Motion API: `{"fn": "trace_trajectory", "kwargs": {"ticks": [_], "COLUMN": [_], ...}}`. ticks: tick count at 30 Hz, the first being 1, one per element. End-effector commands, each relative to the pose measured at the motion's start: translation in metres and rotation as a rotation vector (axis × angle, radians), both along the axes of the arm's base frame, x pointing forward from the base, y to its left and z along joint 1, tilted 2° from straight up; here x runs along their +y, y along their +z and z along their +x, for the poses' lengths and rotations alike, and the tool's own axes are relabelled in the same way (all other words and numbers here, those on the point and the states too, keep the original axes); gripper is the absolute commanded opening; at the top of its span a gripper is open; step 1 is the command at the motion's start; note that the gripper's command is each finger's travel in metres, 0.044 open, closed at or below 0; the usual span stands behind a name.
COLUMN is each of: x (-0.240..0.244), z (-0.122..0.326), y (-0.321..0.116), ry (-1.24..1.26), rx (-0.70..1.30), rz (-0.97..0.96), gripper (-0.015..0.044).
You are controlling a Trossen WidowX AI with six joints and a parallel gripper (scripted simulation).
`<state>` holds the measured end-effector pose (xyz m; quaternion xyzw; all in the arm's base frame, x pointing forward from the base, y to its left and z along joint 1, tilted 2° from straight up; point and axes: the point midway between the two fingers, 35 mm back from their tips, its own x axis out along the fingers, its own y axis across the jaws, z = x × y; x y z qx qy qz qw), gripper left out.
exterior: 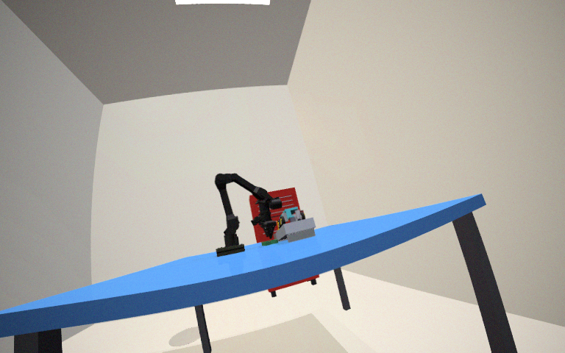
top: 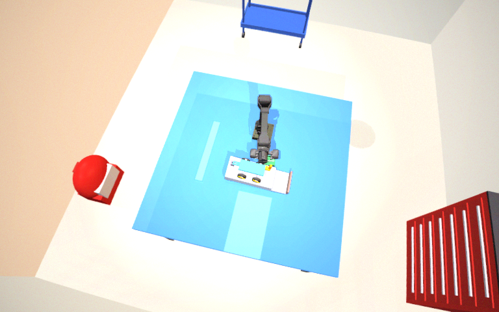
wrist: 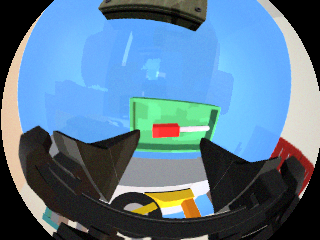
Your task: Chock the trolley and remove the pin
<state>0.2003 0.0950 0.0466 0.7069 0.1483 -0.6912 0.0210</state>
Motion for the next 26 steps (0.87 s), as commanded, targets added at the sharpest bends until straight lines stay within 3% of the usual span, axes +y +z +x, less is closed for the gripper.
{"fn": "trace_trajectory", "kwargs": {"ticks": [1, 5, 20, 26], "x": [0.0, -0.001, -0.002, -0.003], "z": [0.0, -0.001, -0.005, -0.004], "y": [0.014, 0.027, 0.077, 0.075], "ry": [0.005, 0.005, 0.005, 0.003], "rx": [-0.009, -0.008, -0.008, -0.01], "rz": [0.007, 0.008, 0.008, 0.003], "gripper": [0.034, 0.044, 0.044, 0.044]}}
